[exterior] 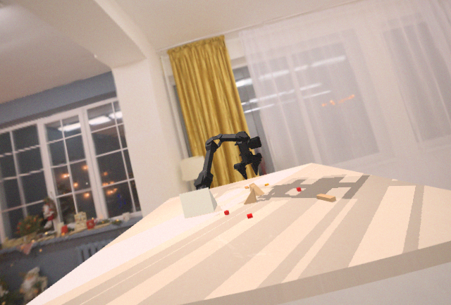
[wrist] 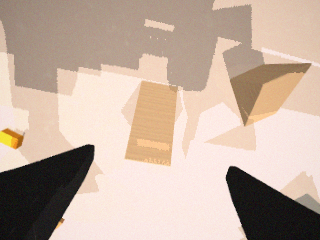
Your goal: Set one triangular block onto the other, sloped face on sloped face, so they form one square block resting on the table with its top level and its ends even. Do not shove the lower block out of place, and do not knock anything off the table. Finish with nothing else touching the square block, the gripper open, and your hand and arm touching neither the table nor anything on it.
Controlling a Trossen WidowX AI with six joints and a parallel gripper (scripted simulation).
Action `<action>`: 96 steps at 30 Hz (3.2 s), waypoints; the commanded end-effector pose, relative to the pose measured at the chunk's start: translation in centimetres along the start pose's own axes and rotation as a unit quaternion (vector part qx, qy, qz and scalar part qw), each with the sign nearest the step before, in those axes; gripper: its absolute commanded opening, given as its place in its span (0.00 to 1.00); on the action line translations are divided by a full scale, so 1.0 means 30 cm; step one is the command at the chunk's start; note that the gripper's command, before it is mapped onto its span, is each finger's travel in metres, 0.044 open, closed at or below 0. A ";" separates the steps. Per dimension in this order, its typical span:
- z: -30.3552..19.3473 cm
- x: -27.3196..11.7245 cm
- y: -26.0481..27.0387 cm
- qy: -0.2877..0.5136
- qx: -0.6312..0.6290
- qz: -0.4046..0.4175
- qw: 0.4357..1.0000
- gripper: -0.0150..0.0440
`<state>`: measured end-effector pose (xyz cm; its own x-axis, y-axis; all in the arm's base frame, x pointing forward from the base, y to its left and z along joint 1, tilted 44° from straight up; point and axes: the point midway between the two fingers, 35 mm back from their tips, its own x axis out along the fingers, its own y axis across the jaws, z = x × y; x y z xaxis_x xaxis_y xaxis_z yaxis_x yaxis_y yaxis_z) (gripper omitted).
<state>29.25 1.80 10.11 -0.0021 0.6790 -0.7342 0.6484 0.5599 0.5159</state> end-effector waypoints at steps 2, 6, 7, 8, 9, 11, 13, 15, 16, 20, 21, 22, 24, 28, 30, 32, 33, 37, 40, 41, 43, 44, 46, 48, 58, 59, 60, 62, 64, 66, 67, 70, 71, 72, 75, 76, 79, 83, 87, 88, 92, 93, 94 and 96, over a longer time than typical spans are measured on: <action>-0.001 0.029 0.002 0.004 0.004 0.000 1.000 1.00; 0.001 0.050 0.005 0.003 0.004 0.000 1.000 1.00; 0.002 0.056 0.005 0.003 0.004 0.000 1.000 1.00; 0.002 0.061 0.006 0.003 0.004 0.000 1.000 1.00; 0.002 0.067 0.007 0.003 0.004 0.000 1.000 1.00; 0.003 0.077 0.008 0.003 0.004 0.000 1.000 1.00; 0.004 0.088 0.009 0.003 0.004 0.000 1.000 1.00; 0.004 0.099 0.011 0.003 0.004 0.000 1.000 1.00; 0.004 0.105 0.011 0.003 0.004 0.000 1.000 1.00; 0.005 0.127 0.014 0.003 0.004 0.000 1.000 1.00; 0.005 0.132 0.015 0.002 0.004 0.000 1.000 1.00; 0.004 0.138 0.015 0.002 0.004 0.000 1.000 1.00; 0.004 0.148 0.016 0.002 0.004 0.000 1.000 1.00; 0.003 0.170 0.019 0.002 0.004 0.000 1.000 1.00; 0.003 0.181 0.020 0.003 0.003 0.000 1.000 1.00; 0.002 0.192 0.021 0.003 0.003 0.000 1.000 1.00; 0.002 0.197 0.021 0.003 0.003 0.000 1.000 1.00; 0.000 0.219 0.023 0.003 0.003 0.001 1.000 1.00; -0.002 0.235 0.024 0.003 0.003 0.001 1.000 1.00; -0.003 0.240 0.025 0.003 0.003 0.001 1.000 1.00; -0.005 0.251 0.026 0.004 0.003 0.001 1.000 1.00; -0.005 0.256 0.026 0.004 0.003 0.002 1.000 1.00; -0.007 0.267 0.027 0.004 0.003 0.002 1.000 1.00; -0.009 0.277 0.027 0.004 0.003 0.002 1.000 1.00; -0.020 0.326 0.030 0.006 0.003 0.003 1.000 1.00; -0.020 0.327 0.030 0.006 0.003 0.004 1.000 1.00; -0.020 0.327 0.030 0.006 0.003 0.004 1.000 0.96; -0.020 0.327 0.030 0.006 0.003 0.004 1.000 0.87; -0.020 0.327 0.030 0.006 0.003 0.004 1.000 0.78; -0.020 0.327 0.030 0.006 0.003 0.004 1.000 0.69; -0.020 0.327 0.030 0.006 0.003 0.004 1.000 0.64; -0.020 0.327 0.030 0.006 0.003 0.004 1.000 0.58; -0.020 0.327 0.030 0.006 0.003 0.004 1.000 0.57; -0.020 0.327 0.030 0.006 0.003 0.004 1.000 0.55; -0.020 0.327 0.030 0.006 0.003 0.004 1.000 0.52; -0.020 0.327 0.030 0.006 0.003 0.004 1.000 0.51; -0.020 0.327 0.030 0.006 0.003 0.004 1.000 0.38; -0.017 0.295 0.029 0.005 0.003 0.003 1.000 0.25; -0.016 0.235 0.028 0.004 0.002 0.002 1.000 0.25; -0.016 0.227 0.028 0.004 0.002 0.002 1.000 0.25; -0.015 0.225 0.029 0.004 -0.001 0.003 1.000 0.25; -0.014 0.226 0.030 0.003 -0.005 0.004 1.000 0.25; -0.012 0.227 0.031 0.003 -0.009 0.005 1.000 0.25; -0.012 0.228 0.032 0.002 -0.011 0.006 1.000 0.25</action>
<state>29.56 7.15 5.79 0.0008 0.6891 -0.7246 0.6415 0.5555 0.5290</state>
